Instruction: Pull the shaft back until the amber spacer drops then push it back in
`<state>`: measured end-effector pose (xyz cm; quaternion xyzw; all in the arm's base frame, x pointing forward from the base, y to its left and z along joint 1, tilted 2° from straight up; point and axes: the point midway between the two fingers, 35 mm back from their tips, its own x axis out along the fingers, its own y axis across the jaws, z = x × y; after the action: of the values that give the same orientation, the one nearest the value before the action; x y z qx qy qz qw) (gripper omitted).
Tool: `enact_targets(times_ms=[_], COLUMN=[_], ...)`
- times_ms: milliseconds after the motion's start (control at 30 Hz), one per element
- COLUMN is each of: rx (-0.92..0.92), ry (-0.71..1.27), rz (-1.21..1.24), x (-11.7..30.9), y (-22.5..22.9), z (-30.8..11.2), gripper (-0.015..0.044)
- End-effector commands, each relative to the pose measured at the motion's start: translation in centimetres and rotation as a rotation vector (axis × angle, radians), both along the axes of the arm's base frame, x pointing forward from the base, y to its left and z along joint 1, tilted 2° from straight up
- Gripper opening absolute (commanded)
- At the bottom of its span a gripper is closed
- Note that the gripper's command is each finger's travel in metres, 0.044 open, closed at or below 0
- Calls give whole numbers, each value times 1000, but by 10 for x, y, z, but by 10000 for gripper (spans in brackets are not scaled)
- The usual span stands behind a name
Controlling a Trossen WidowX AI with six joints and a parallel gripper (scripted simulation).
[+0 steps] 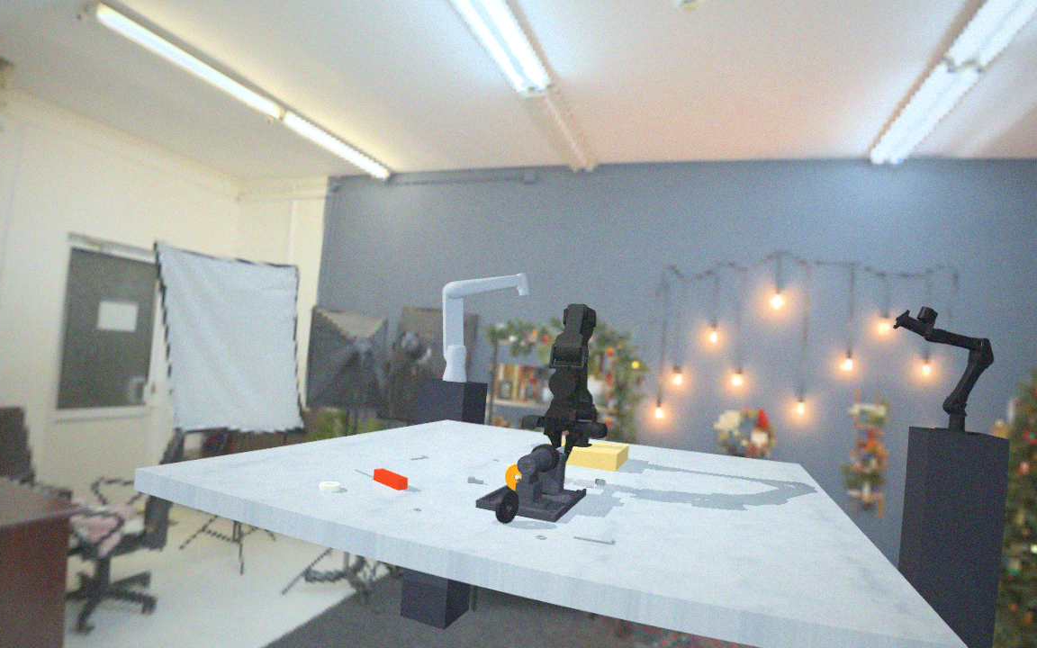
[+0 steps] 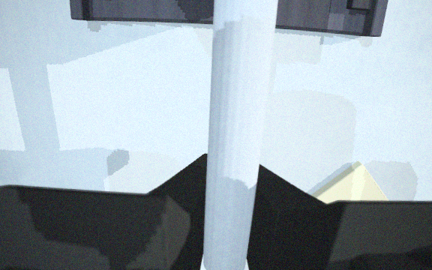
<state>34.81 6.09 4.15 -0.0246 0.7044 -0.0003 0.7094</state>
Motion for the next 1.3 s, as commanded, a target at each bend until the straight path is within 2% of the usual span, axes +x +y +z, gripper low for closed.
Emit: enact_targets(times_ms=[0,1267], rx=[0,0], ry=[-7,-8], rz=[1,1], x=[4,19], y=[0,1], z=[1,1], gripper=[0,0])
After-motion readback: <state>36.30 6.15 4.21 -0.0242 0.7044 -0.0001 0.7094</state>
